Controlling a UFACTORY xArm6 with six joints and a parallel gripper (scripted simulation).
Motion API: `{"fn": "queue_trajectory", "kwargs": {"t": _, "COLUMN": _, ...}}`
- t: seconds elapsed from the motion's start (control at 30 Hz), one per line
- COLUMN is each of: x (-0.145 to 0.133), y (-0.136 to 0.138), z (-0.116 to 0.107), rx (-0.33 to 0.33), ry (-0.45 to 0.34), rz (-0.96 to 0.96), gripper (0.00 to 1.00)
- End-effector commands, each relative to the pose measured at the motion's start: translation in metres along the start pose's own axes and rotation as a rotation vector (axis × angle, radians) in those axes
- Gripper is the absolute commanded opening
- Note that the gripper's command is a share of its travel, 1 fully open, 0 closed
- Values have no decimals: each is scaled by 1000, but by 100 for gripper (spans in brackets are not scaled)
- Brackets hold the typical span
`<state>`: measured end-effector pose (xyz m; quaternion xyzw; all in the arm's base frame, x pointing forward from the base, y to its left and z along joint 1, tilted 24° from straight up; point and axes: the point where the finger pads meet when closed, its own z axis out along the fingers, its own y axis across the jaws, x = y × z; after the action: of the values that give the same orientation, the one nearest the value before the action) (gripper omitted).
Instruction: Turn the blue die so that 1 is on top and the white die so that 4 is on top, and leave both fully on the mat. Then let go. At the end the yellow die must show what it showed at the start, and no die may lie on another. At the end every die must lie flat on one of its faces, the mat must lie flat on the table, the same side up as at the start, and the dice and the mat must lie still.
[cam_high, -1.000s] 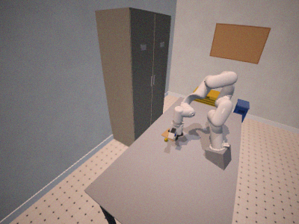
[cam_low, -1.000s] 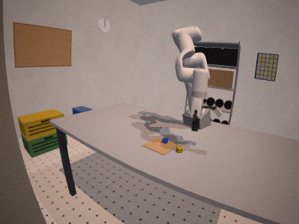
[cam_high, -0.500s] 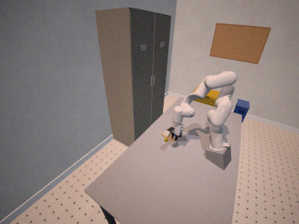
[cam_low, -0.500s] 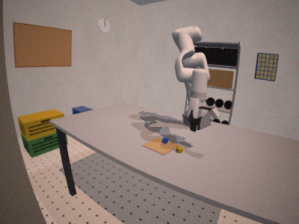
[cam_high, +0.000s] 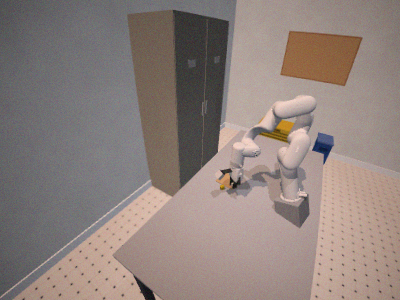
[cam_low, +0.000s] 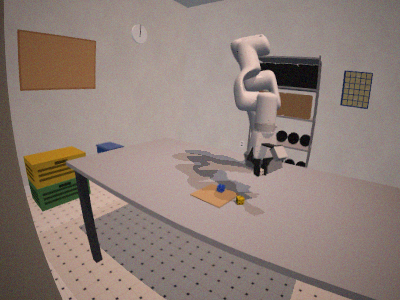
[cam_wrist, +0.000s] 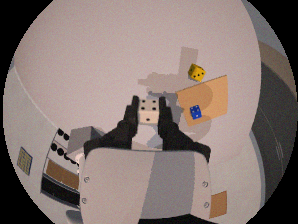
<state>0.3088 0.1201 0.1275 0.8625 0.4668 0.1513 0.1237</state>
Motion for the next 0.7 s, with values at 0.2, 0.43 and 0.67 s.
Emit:
{"fn": "queue_trajectory", "kwargs": {"t": 0.2, "x": 1, "y": 2, "z": 0, "rx": -22, "ry": -3, "rz": 276, "gripper": 21}}
{"fn": "queue_trajectory", "kwargs": {"t": 0.43, "x": 1, "y": 4, "z": 1, "rx": -22, "ry": 0, "rz": 484, "gripper": 21}}
{"fn": "queue_trajectory", "kwargs": {"t": 0.67, "x": 1, "y": 5, "z": 2, "rx": -22, "ry": 2, "rz": 678, "gripper": 21}}
